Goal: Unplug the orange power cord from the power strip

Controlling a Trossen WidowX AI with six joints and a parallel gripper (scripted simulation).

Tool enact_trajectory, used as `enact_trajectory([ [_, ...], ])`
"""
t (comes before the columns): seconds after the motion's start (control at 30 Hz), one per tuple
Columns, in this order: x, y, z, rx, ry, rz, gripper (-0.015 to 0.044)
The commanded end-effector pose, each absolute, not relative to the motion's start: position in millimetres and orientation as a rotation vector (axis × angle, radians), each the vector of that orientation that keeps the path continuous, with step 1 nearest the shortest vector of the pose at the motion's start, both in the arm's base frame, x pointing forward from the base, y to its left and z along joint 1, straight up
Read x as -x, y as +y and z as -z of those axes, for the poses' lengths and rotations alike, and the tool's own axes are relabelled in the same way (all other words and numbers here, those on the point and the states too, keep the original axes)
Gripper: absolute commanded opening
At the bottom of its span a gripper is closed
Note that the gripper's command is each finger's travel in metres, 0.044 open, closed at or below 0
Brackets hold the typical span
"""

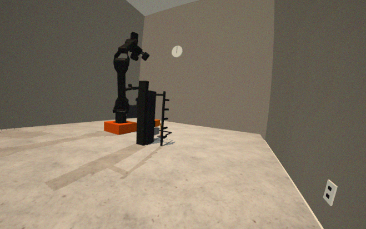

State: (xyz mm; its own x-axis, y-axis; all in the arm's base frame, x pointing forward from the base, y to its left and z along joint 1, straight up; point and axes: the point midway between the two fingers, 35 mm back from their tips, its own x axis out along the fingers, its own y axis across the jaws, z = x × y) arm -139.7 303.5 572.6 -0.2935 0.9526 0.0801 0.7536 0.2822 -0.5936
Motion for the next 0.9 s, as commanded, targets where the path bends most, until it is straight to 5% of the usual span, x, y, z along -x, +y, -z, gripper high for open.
enact_trajectory([
  [0.0, 138, 305, -572, 1.54, -2.13, -0.636, 0.0374],
  [0.27, 71, 358, -516, 1.8, -1.871, -0.784, 0.0164],
  [0.87, -149, 366, -332, 2.136, -0.798, -1.258, 0.016],
])
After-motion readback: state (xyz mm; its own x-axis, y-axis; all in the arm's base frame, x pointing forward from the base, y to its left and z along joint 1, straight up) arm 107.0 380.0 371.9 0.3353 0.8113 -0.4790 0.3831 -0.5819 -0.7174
